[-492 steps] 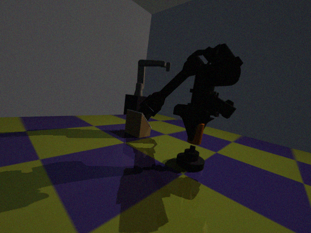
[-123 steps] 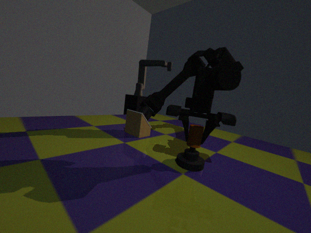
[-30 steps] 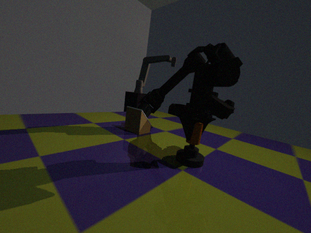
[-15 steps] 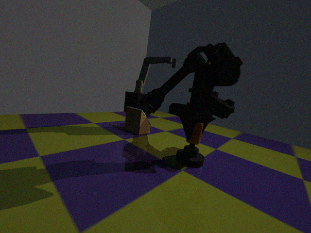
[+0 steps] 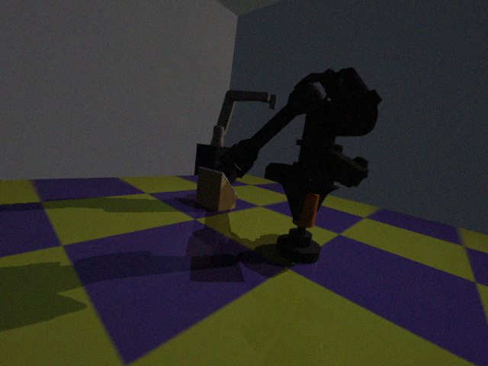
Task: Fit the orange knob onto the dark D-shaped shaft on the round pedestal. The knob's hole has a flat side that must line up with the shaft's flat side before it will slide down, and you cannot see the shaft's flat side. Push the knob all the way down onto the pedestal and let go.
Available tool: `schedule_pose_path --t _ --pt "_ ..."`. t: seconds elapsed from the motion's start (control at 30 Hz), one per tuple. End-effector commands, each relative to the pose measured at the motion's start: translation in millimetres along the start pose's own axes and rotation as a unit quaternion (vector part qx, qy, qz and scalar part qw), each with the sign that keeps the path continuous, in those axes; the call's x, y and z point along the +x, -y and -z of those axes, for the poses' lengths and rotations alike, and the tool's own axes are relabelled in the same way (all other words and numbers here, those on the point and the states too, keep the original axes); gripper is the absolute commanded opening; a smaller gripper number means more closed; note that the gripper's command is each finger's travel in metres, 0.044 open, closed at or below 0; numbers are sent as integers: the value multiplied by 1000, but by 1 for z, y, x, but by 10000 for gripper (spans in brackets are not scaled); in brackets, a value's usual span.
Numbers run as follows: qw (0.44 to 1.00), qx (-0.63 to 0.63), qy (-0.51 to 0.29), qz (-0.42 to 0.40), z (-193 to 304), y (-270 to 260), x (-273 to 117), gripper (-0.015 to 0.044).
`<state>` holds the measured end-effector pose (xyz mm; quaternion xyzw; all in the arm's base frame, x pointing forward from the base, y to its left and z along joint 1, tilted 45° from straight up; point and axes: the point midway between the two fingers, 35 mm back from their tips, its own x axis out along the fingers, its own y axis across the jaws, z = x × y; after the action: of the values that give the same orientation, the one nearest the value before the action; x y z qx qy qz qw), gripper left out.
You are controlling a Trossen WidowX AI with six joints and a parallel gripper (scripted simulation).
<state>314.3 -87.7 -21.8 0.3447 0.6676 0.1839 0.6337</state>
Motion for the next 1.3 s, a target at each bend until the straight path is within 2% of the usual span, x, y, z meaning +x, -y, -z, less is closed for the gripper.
schedule_pose_path --t 0.0,0.37,0.6,1.27 --pt "1000 2 1 -1 0 0 1 0" --pt "1000 6 1 -1 2 -1 -4 0" --pt "994 106 1 -1 1 1 -3 0" --pt "994 106 1 -1 2 0 -3 0"
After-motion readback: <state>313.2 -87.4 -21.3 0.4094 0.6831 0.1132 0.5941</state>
